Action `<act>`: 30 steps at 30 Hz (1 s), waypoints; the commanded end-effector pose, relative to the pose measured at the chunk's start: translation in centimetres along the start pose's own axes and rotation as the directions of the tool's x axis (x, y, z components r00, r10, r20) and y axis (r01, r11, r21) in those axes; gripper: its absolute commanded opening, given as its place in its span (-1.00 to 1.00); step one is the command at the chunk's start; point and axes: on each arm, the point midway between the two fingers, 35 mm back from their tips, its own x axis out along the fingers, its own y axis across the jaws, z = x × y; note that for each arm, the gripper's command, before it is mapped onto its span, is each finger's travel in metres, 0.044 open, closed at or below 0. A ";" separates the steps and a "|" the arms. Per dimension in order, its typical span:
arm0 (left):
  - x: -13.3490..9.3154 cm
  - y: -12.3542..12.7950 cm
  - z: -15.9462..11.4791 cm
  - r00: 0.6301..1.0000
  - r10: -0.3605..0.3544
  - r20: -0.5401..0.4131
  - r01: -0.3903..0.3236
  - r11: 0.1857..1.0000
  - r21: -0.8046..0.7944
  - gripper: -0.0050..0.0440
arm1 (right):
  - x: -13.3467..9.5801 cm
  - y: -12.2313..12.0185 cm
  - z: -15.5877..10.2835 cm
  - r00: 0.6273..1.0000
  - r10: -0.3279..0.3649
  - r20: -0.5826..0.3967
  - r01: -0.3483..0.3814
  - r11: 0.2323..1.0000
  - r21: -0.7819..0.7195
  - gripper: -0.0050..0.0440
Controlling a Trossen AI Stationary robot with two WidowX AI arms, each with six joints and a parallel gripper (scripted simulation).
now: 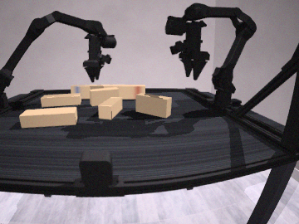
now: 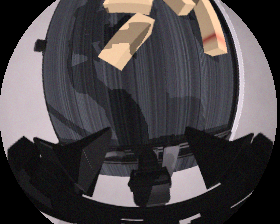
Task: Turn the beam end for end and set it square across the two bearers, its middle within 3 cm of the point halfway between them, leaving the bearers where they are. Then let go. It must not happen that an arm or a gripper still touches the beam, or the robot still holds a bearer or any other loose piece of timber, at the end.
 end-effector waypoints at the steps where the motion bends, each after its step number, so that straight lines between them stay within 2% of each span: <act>1: 0.7 0.7 0.3 1.000 -0.005 -0.010 0.005 1.000 0.001 0.88 | 0.0 0.0 -0.1 1.000 0.002 -0.002 -0.002 1.000 0.002 1.00; 10: 1.2 1.1 0.6 1.000 -0.005 -0.010 0.005 1.000 0.001 0.88 | 0.0 0.0 -0.1 1.000 0.002 -0.002 -0.002 1.000 0.002 1.00; 30: 6.5 1.2 0.7 1.000 -0.005 -0.010 0.005 1.000 -0.002 0.88 | 0.0 0.0 -0.1 1.000 0.002 -0.002 -0.002 1.000 0.002 1.00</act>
